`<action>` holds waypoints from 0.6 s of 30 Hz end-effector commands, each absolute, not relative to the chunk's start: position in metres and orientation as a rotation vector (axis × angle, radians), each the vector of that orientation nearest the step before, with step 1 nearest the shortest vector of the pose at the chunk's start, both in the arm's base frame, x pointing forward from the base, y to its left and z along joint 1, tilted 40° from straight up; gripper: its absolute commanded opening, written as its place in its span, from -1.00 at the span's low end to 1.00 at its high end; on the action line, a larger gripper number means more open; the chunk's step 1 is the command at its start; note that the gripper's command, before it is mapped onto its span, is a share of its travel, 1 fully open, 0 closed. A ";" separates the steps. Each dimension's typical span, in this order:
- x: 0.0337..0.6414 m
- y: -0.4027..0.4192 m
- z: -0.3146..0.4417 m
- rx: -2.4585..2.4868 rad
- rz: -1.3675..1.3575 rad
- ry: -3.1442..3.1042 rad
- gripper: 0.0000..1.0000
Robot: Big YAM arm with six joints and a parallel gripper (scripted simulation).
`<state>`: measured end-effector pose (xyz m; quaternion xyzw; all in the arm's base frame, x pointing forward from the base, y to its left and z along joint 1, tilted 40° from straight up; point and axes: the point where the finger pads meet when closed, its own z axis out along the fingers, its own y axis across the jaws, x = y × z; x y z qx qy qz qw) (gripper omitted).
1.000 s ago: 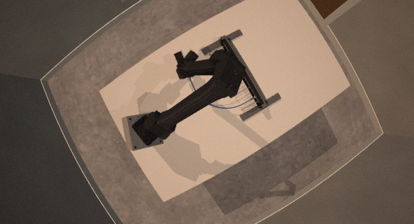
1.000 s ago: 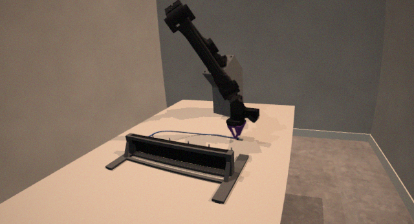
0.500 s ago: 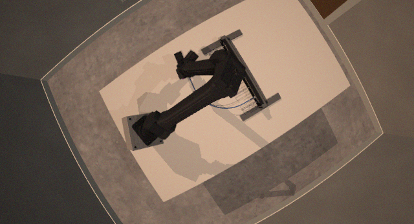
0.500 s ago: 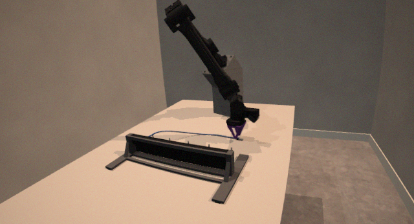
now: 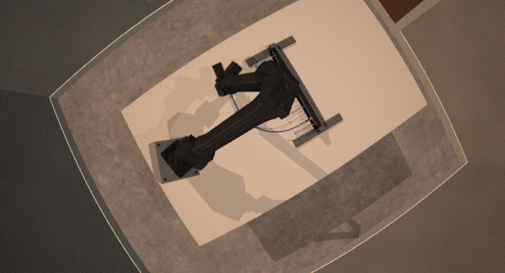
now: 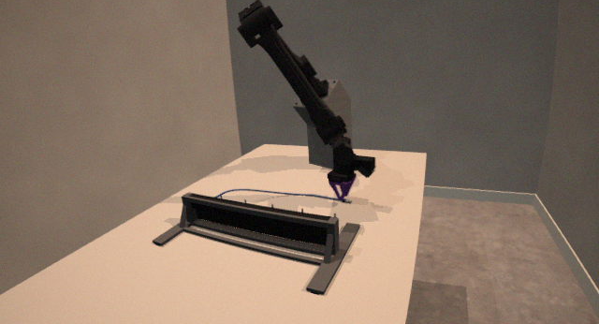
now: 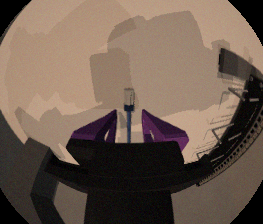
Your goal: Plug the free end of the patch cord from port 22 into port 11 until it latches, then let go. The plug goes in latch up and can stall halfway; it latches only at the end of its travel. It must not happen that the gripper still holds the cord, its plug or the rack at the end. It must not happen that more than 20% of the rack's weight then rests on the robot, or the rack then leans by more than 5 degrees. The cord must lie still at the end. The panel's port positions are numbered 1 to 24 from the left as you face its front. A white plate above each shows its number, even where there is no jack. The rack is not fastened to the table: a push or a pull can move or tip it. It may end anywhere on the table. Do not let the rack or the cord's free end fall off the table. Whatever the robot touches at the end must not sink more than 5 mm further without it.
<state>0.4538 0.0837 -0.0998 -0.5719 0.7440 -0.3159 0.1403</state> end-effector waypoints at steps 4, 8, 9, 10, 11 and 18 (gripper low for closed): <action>0.448 0.088 -0.102 -1.668 -0.902 2.146 -0.28; 0.448 0.088 -0.102 -1.668 -0.902 2.146 -0.28; 0.448 0.089 -0.102 -1.668 -0.902 2.145 -0.28; 0.447 0.089 -0.102 -1.669 -0.902 2.145 -0.28; 0.447 0.089 -0.103 -1.669 -0.902 2.145 -0.28; 0.446 0.089 -0.104 -1.671 -0.902 2.143 -0.28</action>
